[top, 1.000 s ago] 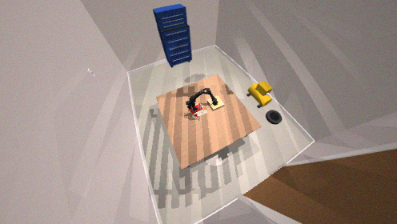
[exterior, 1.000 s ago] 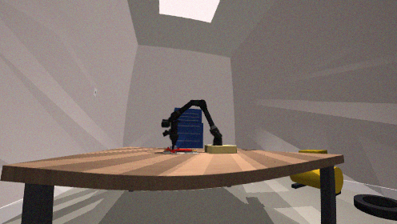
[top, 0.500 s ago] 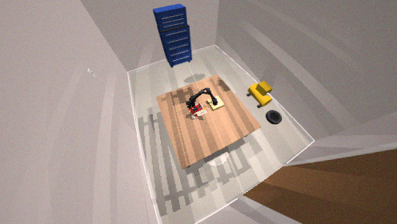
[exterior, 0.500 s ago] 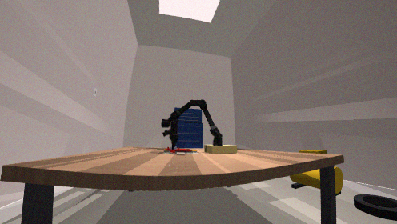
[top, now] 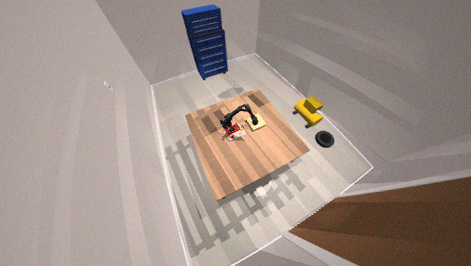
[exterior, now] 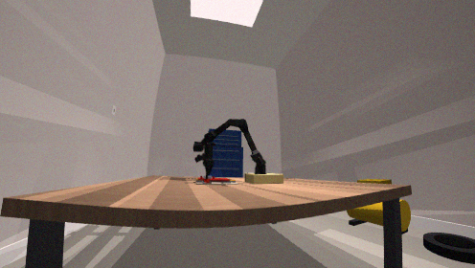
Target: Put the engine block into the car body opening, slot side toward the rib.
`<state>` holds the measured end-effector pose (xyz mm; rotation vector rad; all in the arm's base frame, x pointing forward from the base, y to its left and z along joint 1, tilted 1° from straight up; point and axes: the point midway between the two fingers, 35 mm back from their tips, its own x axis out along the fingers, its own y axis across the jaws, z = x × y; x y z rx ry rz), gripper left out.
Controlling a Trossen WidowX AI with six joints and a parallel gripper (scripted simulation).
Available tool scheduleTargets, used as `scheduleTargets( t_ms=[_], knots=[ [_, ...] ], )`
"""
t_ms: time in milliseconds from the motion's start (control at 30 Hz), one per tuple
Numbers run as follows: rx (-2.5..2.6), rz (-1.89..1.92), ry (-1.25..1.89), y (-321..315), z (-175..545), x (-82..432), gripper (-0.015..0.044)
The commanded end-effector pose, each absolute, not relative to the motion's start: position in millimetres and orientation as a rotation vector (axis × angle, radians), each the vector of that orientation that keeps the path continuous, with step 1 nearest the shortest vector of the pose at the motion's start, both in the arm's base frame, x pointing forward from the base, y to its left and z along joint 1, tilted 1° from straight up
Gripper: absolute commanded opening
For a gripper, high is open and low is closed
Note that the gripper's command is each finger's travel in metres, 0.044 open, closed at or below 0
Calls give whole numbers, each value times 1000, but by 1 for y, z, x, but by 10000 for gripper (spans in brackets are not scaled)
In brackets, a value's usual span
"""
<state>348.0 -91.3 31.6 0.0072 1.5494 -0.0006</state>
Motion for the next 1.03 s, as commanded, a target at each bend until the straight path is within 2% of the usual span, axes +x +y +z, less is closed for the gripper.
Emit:
scheduleTargets(
  t_ms=[0, 67, 633, 1000],
  knots=[
    [5, -8, 1546, -92, 37, 349, 440],
    [5, -8, 1546, -92, 37, 349, 440],
    [5, -8, 1546, -92, 37, 349, 0],
    [5, -8, 1546, -92, 37, 349, 0]
  ],
)
